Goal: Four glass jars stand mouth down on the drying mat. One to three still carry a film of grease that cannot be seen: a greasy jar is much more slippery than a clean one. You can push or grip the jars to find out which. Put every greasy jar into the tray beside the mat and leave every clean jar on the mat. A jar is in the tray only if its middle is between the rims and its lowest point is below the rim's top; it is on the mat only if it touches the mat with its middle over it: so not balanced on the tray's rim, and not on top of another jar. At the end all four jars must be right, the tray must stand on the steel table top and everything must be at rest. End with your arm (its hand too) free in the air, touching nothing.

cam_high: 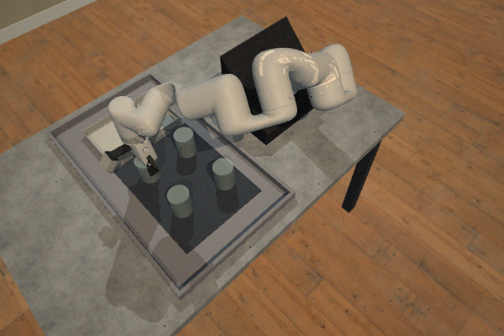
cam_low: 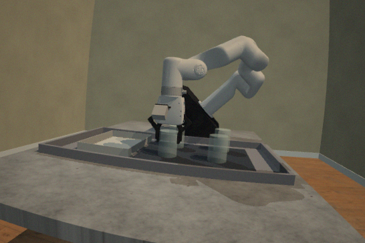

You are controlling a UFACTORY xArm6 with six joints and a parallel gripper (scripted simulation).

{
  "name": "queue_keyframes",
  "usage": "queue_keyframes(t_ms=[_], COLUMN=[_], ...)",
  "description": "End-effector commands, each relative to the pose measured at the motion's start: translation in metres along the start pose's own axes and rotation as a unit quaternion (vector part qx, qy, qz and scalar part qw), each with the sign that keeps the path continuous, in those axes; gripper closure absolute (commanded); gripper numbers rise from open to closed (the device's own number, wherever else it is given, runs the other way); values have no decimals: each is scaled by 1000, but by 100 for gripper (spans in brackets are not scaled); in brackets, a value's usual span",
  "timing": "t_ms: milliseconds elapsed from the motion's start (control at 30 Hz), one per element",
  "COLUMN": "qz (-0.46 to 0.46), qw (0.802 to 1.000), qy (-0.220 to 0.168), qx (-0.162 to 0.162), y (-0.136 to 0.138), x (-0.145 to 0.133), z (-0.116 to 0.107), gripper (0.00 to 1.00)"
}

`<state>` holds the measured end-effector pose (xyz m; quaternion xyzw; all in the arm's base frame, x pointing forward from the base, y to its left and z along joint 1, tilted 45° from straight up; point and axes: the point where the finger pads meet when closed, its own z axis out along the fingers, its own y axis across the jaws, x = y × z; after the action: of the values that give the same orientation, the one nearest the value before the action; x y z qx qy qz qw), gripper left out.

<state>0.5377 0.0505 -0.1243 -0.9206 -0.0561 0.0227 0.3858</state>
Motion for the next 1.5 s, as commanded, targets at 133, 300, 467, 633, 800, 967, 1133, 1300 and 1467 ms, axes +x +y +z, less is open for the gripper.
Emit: queue_keyframes(t_ms=[133,300,467,633,800,967,1133,1300,1467], qz=[-1,-1,-1,-1,-1,-1,-1,-1,-1], qw=[1000,1000,1000,1000,1000,1000,1000,1000,1000], qy=[2,2,2,2,2,2,2,2,2], qx=[-1,-1,-1,-1,-1,-1,-1,-1,-1], y=[0,0,0,0,0,0,0,0,0], x=[1,1,1,1,1,1,1,1,1], z=[-2,-5,-18,-31,-39,-52,-65,-73,-86], gripper=[100,100,100,100,100,100,100,100,100])
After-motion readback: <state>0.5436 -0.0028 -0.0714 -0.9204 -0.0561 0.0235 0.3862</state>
